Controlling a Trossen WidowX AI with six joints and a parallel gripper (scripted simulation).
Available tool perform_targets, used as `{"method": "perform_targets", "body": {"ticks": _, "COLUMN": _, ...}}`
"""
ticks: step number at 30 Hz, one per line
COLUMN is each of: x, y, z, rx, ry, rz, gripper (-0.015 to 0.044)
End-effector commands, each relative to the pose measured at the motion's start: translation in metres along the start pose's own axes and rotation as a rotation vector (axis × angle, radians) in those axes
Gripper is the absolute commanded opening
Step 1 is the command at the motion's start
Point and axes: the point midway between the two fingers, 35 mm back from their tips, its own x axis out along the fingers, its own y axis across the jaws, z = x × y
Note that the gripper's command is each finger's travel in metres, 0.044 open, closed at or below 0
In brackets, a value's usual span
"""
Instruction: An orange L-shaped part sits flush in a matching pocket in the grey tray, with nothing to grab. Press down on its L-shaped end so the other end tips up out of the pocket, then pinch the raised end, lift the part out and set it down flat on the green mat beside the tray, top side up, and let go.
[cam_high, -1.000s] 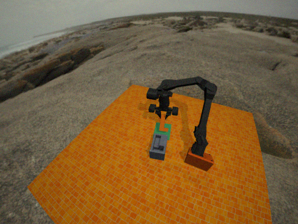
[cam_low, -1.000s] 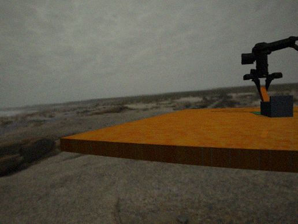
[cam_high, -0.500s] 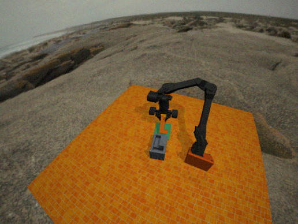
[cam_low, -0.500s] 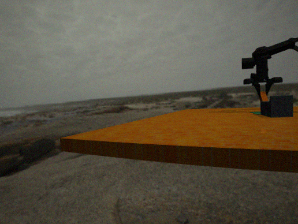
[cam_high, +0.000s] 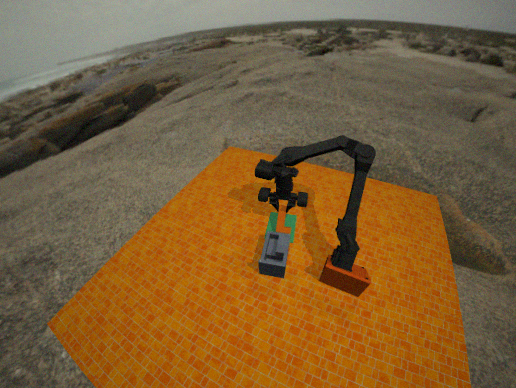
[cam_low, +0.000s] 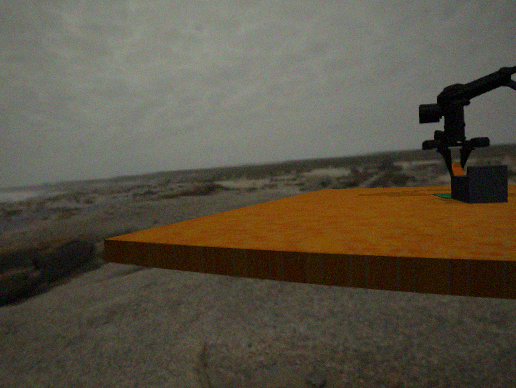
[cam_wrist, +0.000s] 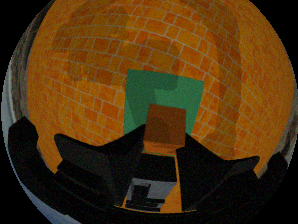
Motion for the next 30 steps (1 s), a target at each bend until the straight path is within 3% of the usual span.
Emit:
{"method": "perform_targets", "body": {"ticks": 1, "x": 0.001, "y": -0.001, "z": 0.0, "rx": -0.007, "ry": -0.004, "rz": -0.003, "gripper": 0.0}}
{"method": "perform_targets", "body": {"ticks": 10, "x": 0.0, "y": 0.0, "z": 0.0, "rx": -0.001, "ry": 0.0, "rz": -0.001, "gripper": 0.0}}
{"method": "perform_targets", "body": {"ticks": 20, "x": -0.002, "y": 0.0, "z": 0.0, "rx": -0.001, "ry": 0.001, "rz": -0.001, "gripper": 0.0263}}
{"method": "perform_targets", "body": {"ticks": 25, "x": -0.04, "y": 0.004, "z": -0.001, "rx": -0.005, "ry": 0.005, "rz": 0.0, "gripper": 0.0394}}
{"method": "perform_targets", "body": {"ticks": 30, "x": -0.088, "y": 0.0, "z": -0.001, "rx": -0.009, "ry": 0.0, "rz": -0.003, "gripper": 0.04}}
